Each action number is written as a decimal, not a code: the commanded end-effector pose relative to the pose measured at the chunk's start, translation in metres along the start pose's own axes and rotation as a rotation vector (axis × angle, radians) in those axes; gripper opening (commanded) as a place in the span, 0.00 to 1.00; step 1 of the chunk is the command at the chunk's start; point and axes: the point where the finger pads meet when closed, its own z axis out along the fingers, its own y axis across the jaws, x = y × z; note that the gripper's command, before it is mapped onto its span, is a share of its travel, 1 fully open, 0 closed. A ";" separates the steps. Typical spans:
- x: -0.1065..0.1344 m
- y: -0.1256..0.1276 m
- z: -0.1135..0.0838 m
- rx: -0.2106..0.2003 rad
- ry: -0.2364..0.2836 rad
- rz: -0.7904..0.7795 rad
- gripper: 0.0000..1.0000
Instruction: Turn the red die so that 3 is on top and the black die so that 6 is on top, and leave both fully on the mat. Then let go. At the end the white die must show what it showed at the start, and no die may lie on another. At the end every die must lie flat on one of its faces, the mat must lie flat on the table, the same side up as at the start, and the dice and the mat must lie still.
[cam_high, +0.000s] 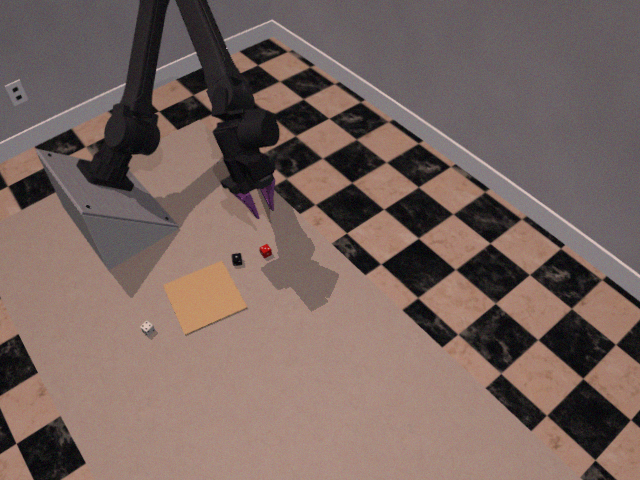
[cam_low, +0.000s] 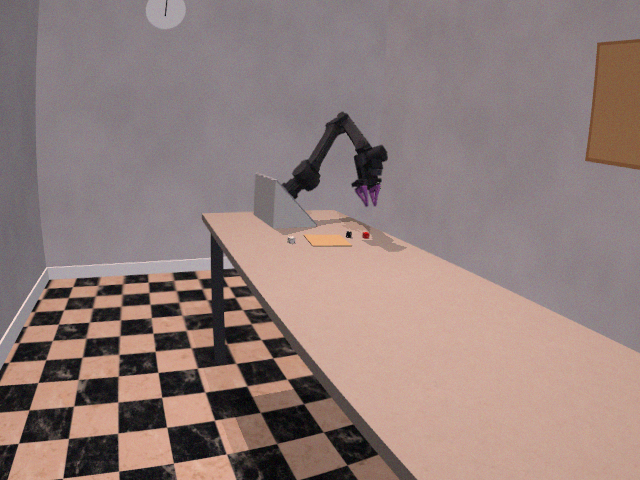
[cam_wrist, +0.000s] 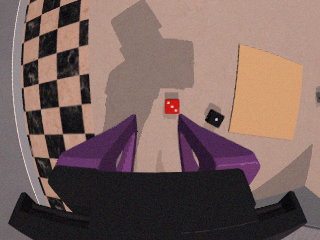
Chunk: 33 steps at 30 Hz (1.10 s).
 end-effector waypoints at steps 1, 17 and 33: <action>-0.022 0.001 -0.005 0.057 0.135 -0.100 0.35; -0.031 0.002 -0.003 0.070 0.421 -0.101 1.00; 0.007 -0.011 0.032 0.062 0.451 -0.148 1.00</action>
